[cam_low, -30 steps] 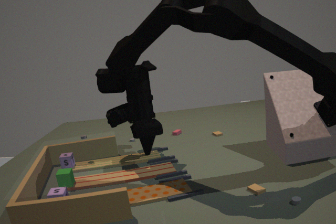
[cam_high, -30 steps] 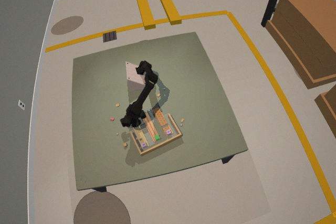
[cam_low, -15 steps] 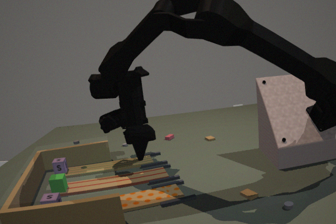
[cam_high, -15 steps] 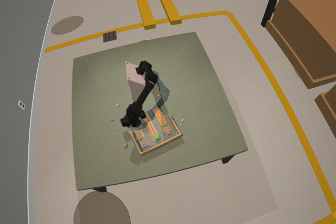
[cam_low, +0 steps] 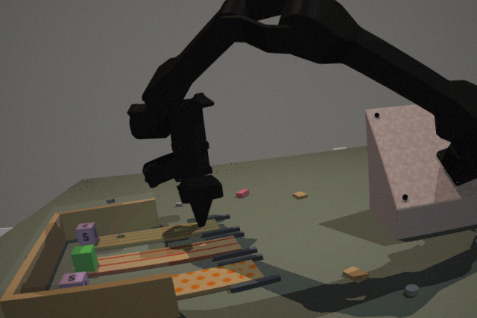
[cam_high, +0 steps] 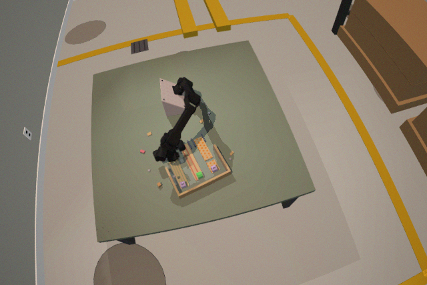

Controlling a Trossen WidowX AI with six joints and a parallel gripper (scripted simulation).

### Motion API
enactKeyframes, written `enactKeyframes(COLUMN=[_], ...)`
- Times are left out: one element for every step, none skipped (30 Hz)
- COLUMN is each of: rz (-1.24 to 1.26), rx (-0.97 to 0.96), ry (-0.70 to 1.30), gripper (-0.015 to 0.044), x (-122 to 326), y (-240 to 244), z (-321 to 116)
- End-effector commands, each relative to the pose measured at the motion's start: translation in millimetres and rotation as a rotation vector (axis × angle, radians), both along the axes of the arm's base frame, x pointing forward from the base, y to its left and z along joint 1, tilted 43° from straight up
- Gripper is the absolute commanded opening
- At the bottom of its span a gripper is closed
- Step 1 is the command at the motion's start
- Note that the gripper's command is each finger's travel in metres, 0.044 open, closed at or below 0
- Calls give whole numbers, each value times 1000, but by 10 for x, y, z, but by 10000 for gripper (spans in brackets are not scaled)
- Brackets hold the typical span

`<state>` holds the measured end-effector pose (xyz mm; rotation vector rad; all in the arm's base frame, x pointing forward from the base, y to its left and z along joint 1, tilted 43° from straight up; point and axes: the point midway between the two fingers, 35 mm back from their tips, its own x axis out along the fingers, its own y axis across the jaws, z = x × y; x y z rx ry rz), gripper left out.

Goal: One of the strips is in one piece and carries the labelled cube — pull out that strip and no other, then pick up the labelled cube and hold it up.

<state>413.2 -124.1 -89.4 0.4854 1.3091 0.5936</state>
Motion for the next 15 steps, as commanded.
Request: enactKeyframes(rz=[-4,-4,-4,-4,-4,-4,-4,-4,-4,-4,-4,-4,-4,-4,-4], rx=[7,7,7,7,7,7,7,7,7,7,7,7,7,7,7], ry=[1,1,1,1,1,1,1,1,1,1,1,1,1,1,1], gripper=[0,0,0,0,0,0,0,0,0,0,0,0,0,0,0], x=[2,2,3,3,3,3,3,3,4,4,4,5,5,6,6], y=[22,23,23,24,25,25,26,27,27,28,28,29,29,30,31], z=[-5,-6,-6,-7,-8,-9,-9,-10,-11,-12,-12,-13,-14,-15,-16])
